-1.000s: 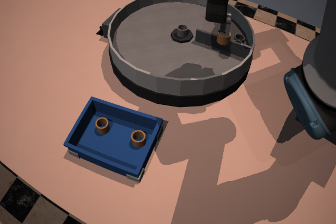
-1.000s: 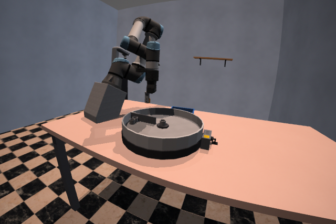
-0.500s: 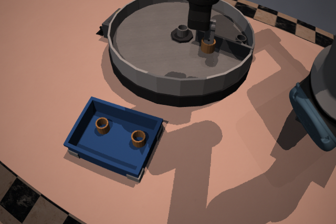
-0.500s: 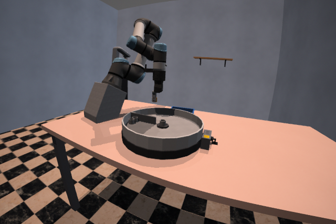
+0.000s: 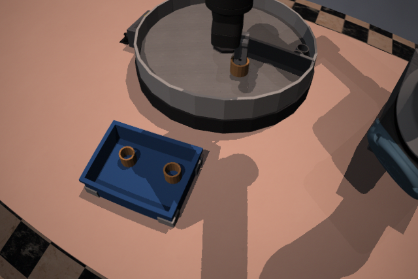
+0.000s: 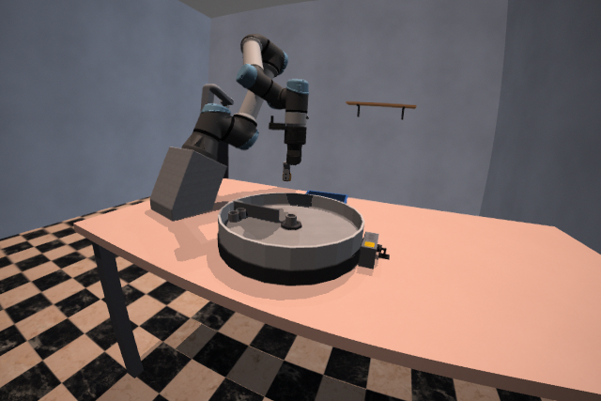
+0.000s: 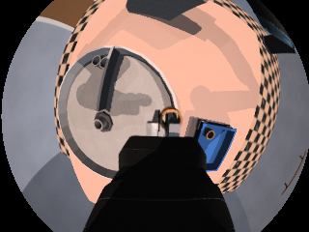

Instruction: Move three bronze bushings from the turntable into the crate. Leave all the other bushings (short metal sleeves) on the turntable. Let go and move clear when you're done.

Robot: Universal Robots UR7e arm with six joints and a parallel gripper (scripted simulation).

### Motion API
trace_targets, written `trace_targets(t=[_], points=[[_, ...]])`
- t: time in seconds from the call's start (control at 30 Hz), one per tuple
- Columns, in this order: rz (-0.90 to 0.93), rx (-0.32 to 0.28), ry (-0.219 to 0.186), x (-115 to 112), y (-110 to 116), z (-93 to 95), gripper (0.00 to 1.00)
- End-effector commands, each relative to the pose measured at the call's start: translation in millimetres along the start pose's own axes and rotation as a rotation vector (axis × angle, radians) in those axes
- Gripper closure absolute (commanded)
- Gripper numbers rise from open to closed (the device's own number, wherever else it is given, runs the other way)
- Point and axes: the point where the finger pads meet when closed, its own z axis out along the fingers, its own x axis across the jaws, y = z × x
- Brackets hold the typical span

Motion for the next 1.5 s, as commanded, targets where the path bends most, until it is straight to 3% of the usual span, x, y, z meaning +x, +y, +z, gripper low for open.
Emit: trace_targets(t=[0.0,0.3,0.47,0.87,1.03,1.43,1.47], points=[[0.002,0.002,-0.004,13,14,-0.3,1.00],[0.002,0.002,-0.004,13,14,-0.3,1.00],[0.002,0.002,-0.004,56,52,-0.2,1.00],[0.002,0.002,-0.004,56,52,-0.2,1.00],[0.001,0.002,-0.003,98,91,0.0,1.00],[0.001,0.002,-0.003,98,91,0.0,1.00],[0.001,0.001,-0.003,106,98,-0.1,1.00]])
